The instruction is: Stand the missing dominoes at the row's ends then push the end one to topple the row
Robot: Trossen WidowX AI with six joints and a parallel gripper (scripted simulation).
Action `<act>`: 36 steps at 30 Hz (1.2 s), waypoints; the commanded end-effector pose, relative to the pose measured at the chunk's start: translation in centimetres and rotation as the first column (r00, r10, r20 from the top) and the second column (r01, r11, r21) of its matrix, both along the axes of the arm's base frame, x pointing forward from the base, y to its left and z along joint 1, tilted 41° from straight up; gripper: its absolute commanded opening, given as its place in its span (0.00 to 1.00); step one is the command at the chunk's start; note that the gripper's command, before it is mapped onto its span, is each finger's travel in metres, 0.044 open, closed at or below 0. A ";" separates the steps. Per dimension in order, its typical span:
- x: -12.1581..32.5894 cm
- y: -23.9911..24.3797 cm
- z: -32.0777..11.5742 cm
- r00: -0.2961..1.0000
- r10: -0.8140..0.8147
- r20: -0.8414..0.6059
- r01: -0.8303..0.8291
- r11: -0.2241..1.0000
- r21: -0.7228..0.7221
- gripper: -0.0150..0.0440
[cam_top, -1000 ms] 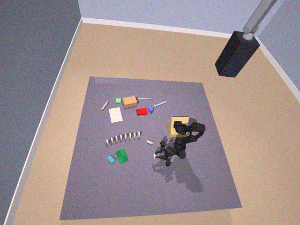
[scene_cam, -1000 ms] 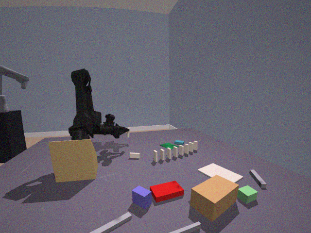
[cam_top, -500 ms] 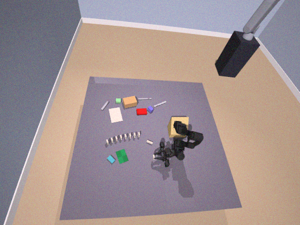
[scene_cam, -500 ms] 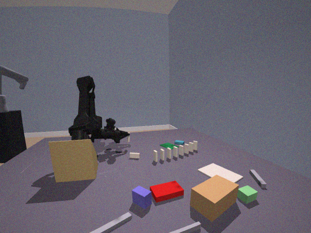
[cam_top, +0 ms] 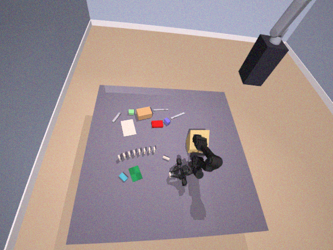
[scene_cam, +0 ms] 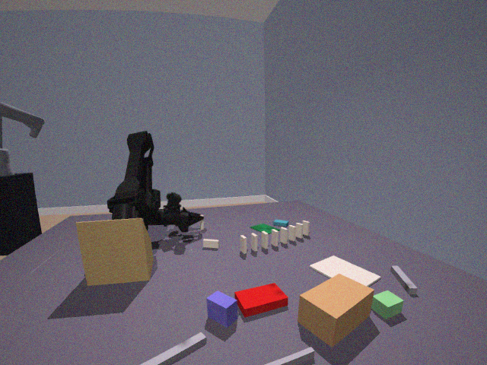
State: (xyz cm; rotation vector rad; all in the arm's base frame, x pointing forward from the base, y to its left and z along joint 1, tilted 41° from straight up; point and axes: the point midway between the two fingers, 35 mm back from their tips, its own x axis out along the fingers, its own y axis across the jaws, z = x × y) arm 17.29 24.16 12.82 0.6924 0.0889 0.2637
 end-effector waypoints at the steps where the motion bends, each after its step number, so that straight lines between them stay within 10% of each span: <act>1: -0.1 0.3 -0.8 1.000 -0.002 -0.003 0.002 1.000 -0.005 0.44; 15: -0.1 0.4 -1.2 1.000 -0.002 -0.004 0.002 1.000 -0.007 0.44; 28: -0.1 0.4 -1.2 1.000 -0.002 -0.004 0.002 1.000 -0.007 1.00; 36: 0.1 -1.0 0.9 1.000 0.000 -0.003 0.000 1.000 -0.007 1.00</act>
